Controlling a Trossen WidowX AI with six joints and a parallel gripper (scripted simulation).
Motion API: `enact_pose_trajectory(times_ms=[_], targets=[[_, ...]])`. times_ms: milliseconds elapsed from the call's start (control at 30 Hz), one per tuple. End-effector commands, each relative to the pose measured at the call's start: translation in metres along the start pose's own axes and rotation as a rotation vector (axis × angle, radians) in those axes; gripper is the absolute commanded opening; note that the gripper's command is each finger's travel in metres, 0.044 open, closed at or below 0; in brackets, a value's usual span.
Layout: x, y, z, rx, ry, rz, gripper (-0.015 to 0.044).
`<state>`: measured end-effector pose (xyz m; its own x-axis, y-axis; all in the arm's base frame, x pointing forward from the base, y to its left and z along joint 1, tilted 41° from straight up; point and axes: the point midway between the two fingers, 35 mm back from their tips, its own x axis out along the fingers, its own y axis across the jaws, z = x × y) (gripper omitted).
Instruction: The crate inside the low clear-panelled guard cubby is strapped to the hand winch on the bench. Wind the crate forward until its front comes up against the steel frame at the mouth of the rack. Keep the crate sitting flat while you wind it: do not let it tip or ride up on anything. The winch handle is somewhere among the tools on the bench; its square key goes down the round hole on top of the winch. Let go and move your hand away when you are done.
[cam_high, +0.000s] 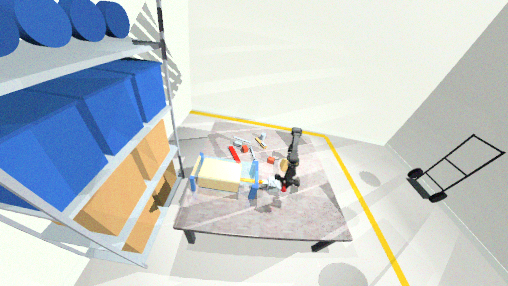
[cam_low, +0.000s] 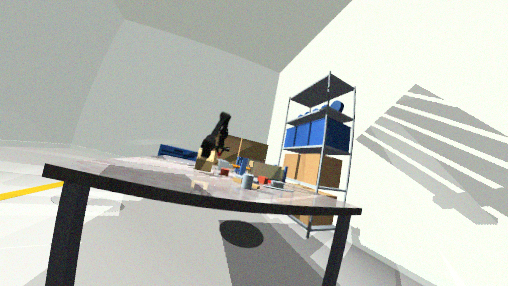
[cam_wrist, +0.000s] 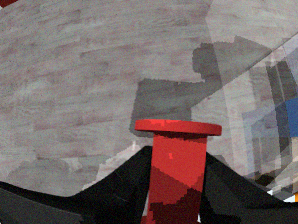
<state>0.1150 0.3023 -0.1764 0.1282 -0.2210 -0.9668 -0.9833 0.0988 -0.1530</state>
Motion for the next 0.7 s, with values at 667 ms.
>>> enact_pose_trajectory(times_ms=[667], targets=[[-0.014, 0.027, -0.037, 0.001, 0.02, 0.019, 0.0]])
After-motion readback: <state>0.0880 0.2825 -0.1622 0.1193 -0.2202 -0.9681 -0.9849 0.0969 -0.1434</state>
